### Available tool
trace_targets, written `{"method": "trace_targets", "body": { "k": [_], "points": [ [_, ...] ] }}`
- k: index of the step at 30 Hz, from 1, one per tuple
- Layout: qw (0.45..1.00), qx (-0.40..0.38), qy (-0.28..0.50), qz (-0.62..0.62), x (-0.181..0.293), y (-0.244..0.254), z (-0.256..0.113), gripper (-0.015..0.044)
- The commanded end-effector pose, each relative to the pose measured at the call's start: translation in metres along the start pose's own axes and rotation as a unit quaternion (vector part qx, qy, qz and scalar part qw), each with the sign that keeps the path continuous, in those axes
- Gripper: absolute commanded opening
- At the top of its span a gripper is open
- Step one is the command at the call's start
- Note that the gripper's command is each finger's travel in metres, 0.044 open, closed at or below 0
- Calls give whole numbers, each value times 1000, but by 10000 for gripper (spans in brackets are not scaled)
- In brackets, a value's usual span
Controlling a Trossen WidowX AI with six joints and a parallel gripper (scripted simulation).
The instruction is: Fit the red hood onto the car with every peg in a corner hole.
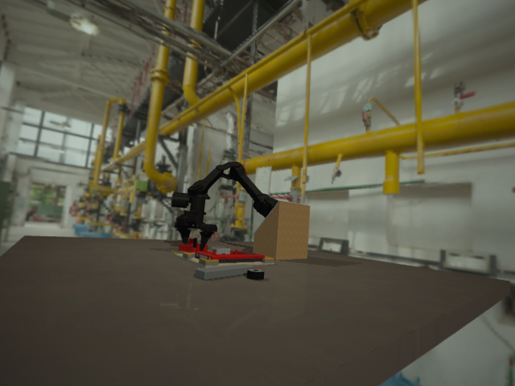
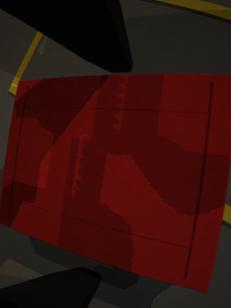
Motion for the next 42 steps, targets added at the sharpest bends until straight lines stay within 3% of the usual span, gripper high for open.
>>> {"method": "trace_targets", "body": {
  "k": [1, 4, 14, 25, 42],
  "points": [
    [1000, -3, -1, -3, 0, 2, 3, 440],
    [1000, 0, 0, 0, 0, 0, 0, 361],
    [1000, 0, 0, 0, 0, 0, 0, 295],
    [1000, -1, 0, -1, 0, 0, -15, 6],
    [1000, -2, 0, -1, 0, 0, -73, 0]
  ]
}}
Point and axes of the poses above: the point midway between the two fingers, 35 mm back from their tips, its own z axis out along the fingers, its own y axis across the jaws, x = y × z, the point moved 9 cm from there along -z, back along the fingers, and after that the axes turned 13 degrees about z, right-handed, at the moved point
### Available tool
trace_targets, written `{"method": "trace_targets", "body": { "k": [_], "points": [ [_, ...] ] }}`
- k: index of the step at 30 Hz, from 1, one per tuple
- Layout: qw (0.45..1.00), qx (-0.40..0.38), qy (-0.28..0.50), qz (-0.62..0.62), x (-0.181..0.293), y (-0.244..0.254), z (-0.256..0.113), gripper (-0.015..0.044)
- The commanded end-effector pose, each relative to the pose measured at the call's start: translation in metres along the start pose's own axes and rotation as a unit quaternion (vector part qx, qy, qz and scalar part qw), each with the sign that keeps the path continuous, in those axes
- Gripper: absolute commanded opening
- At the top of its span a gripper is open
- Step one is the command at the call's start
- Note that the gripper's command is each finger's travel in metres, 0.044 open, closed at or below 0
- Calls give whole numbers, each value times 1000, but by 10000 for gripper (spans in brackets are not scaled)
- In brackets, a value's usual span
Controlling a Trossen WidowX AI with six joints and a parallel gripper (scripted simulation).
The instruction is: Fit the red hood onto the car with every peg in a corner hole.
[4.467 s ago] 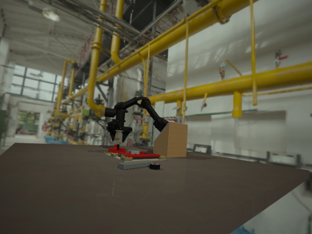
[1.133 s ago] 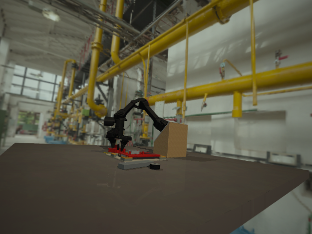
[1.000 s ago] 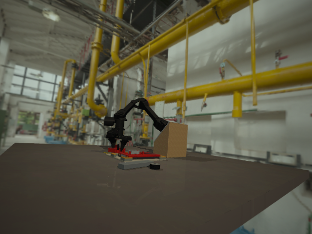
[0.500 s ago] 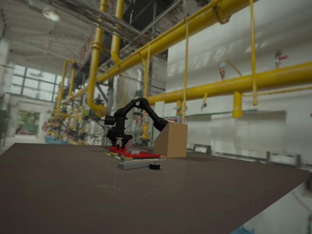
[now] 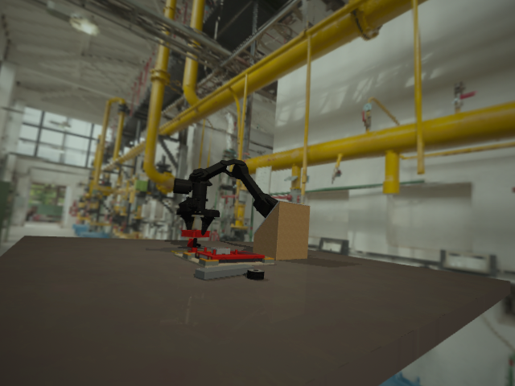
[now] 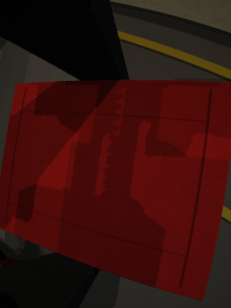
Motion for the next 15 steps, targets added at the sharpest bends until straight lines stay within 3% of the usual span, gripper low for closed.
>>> {"method": "trace_targets", "body": {
  "k": [1, 9, 15],
  "points": [
    [1000, 5, -6, 7, -1, -4, -20, 0],
    [1000, 4, -6, 7, 0, -3, -40, 0],
    [1000, 0, -3, 3, -2, 2, -34, 0]
  ]
}}
Point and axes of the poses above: the point midway between the two fingers, 35 mm back from their tips, its own z axis out along the fingers, its own y axis across the jaws, x = y × z, the point moved 9 cm from there along -z, back along the fingers, and after that the axes turned 13 degrees about z, right-handed, at the moved point
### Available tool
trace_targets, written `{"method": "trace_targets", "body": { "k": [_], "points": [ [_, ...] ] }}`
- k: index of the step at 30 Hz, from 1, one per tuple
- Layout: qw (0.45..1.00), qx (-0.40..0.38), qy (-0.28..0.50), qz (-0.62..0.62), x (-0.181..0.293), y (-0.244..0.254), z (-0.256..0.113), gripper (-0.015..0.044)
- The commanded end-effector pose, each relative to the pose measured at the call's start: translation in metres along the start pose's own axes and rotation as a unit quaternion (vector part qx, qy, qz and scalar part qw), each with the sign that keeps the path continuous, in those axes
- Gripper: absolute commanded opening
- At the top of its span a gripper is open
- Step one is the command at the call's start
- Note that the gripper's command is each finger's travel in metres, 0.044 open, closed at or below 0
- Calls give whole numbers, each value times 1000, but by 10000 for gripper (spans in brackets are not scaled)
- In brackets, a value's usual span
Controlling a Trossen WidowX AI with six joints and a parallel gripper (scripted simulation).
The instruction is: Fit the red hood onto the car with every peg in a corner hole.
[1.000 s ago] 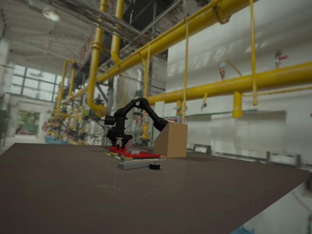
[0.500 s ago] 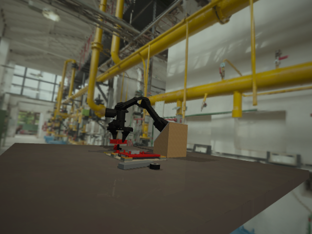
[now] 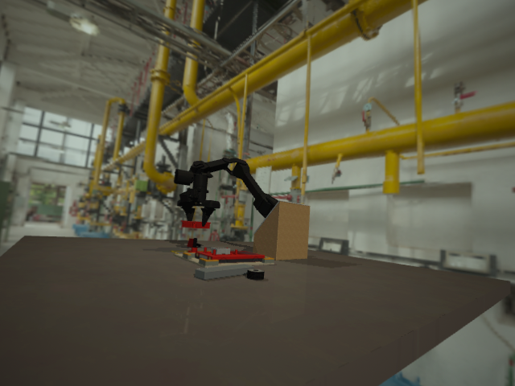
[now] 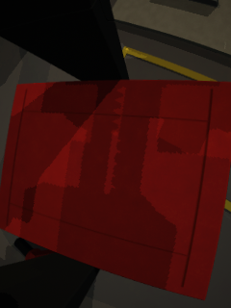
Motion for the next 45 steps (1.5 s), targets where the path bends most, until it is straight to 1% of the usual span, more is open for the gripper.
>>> {"method": "trace_targets", "body": {
  "k": [1, 25, 45],
  "points": [
    [1000, -2, 0, 4, -4, 6, 1, 0],
    [996, -18, -4, 85, -59, 110, -5, 0],
    [989, -12, -3, 147, -67, 216, -9, 0]
  ]
}}
Point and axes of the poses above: the point midway between the two fingers, 35 mm back from their tips, its own z axis out along the fingers, its own y axis across the jaws, x = y × z, the point moved 9 cm from there along -z, back along the fingers, and after that the axes turned 13 degrees about z, right-handed, at the moved point
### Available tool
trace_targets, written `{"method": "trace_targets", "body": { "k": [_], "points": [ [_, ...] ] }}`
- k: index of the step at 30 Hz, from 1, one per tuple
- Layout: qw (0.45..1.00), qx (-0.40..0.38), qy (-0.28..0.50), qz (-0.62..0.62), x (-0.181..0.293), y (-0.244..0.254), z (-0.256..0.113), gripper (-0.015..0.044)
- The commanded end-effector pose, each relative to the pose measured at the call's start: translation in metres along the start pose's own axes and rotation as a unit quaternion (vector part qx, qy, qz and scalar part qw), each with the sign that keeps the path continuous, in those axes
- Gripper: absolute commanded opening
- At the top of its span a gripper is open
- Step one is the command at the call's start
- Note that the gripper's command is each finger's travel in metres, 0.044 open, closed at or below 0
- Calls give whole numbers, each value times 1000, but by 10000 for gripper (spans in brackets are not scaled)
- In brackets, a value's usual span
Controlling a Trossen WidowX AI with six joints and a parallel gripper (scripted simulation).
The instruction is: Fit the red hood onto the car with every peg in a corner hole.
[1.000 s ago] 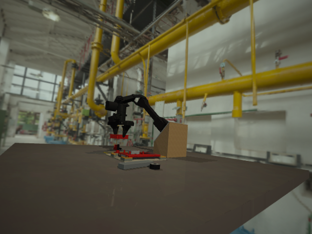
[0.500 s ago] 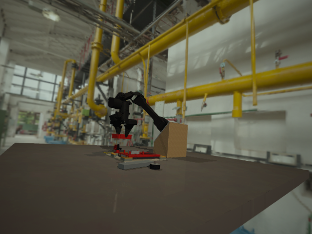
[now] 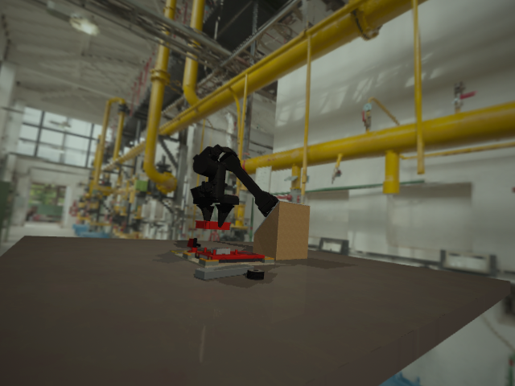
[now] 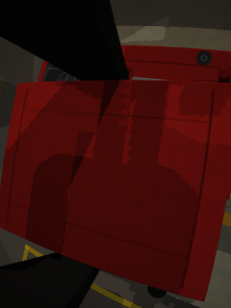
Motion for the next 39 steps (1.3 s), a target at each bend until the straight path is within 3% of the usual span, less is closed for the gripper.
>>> {"method": "trace_targets", "body": {
  "k": [1, 7, 15, 26, 39],
  "points": [
    [1000, 1, -3, 22, 6, 25, -1, 0],
    [999, 8, -6, 47, 15, 51, 0, 0],
    [999, 8, -6, 48, 16, 50, 3, 0],
    [999, 9, -6, 48, 15, 53, 50, 0],
    [999, 9, -6, 48, 15, 52, 51, 0]
  ]
}}
Point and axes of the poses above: the point midway between the two fingers, 35 mm back from their tips, its own z axis out along the fingers, its own y axis across the jaws, x = y × z, the point moved 9 cm from there along -z, back along the fingers, and after that the axes turned 13 degrees about z, right-handed, at the moved point
